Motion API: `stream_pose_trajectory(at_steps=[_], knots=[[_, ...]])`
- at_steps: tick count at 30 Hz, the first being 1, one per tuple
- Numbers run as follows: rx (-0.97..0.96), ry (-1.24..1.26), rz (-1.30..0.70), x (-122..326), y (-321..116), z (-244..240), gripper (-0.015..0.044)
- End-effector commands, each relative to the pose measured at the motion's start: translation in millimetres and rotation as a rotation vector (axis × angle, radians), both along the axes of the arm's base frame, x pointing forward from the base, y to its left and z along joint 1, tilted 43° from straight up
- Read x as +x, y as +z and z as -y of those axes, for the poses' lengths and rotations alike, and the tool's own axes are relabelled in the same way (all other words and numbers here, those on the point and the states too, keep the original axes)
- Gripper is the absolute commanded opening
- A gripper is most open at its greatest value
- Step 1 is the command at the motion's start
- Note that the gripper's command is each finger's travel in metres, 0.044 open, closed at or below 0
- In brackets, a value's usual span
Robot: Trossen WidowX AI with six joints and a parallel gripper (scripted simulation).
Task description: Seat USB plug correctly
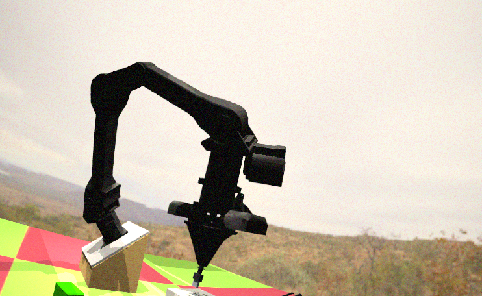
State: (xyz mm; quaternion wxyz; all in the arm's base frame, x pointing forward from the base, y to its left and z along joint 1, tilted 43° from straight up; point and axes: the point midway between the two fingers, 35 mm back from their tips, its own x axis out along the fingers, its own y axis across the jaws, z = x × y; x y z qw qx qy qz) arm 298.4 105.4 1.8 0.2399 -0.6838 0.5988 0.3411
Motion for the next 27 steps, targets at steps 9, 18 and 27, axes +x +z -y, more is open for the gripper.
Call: stream_pose_trajectory(at_steps=[9, 18, 27], knots=[[0.016, 0.003, -0.002, 0.2, -0.5, -0.5, 0.0], [0.024, 0.002, -0.003, 0.2, -1.7, -0.3, 0.0], [0.031, 0.002, -0.005, 0.2, -2.8, 0.0, 0.0]])
